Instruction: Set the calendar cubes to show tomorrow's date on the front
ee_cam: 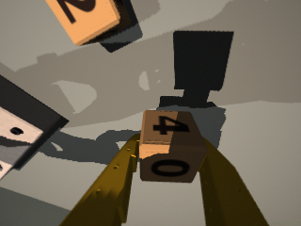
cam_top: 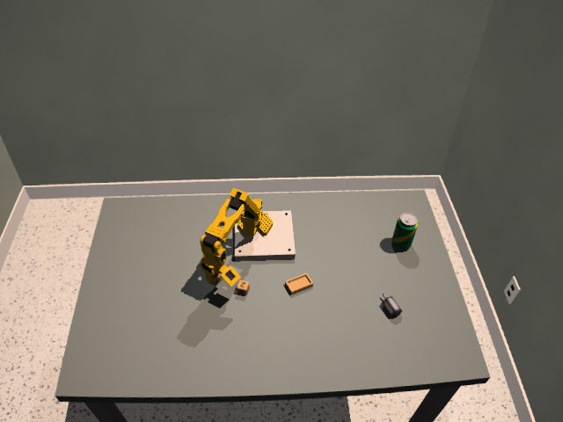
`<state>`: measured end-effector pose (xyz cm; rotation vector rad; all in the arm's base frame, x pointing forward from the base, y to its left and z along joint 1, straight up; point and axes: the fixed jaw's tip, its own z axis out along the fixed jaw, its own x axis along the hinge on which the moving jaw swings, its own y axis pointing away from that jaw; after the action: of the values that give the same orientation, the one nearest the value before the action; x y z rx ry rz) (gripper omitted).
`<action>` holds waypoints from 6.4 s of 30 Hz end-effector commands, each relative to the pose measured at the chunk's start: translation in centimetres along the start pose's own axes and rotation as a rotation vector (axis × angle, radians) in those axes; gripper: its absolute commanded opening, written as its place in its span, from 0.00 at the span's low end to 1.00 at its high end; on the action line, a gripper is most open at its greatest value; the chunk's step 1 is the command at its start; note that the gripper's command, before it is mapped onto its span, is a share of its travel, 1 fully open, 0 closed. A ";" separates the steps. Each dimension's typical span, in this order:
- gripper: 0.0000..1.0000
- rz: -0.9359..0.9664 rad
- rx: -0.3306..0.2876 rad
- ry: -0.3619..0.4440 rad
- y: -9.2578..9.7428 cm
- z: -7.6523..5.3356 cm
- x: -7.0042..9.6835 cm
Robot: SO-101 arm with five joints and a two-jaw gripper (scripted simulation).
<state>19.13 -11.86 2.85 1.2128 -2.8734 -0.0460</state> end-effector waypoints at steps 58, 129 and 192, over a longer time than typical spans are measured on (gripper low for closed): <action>0.00 -0.015 0.063 -0.015 -0.3 -2.5 -0.3; 0.00 -1.146 0.056 -0.006 17.3 -1.9 -17.4; 0.00 -1.141 0.035 0.014 17.8 -0.5 -17.2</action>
<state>18.68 12.77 4.14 2.5945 -1.7836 0.0066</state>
